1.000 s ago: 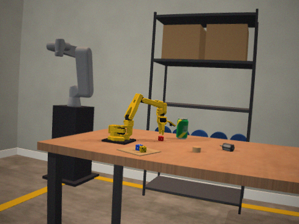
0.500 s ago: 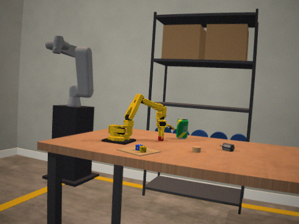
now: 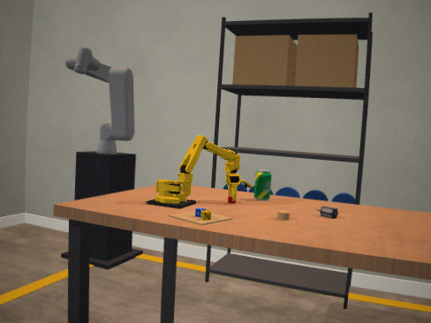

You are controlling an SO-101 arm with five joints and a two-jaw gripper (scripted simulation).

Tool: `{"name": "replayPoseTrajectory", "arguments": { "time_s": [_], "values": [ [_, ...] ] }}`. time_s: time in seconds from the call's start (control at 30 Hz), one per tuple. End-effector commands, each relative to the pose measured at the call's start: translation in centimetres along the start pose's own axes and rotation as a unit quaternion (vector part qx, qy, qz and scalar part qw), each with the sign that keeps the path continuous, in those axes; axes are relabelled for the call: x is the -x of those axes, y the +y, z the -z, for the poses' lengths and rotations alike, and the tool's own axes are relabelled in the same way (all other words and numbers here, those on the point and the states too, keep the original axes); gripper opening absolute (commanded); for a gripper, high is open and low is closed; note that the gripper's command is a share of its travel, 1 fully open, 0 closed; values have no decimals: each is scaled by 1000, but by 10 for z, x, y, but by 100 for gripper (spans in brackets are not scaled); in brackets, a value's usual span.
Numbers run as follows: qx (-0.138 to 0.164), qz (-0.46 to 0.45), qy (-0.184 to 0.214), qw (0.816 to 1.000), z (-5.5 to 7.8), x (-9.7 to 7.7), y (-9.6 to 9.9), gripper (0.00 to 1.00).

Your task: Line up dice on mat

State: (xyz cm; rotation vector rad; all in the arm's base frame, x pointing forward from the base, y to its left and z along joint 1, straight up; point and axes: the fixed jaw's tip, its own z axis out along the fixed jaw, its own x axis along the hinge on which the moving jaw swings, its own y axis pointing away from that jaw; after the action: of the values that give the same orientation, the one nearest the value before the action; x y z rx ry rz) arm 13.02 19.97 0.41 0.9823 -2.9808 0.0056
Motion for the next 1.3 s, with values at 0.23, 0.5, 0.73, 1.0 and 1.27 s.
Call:
{"name": "replayPoseTrajectory", "arguments": {
  "time_s": [0.23, 0.5, 0.73, 1.0, 1.27],
  "values": [
    [-3, -1, 10, 1000, -6, -4, -1, 29],
    [-3, -1, 10, 1000, -6, -4, -3, 25],
    [-3, -1, 11, 1000, -6, -4, -6, 19],
    [-3, -1, 11, 1000, -6, -4, -9, 15],
    [-3, -1, 11, 1000, -6, -4, -10, 13]
  ]
}}
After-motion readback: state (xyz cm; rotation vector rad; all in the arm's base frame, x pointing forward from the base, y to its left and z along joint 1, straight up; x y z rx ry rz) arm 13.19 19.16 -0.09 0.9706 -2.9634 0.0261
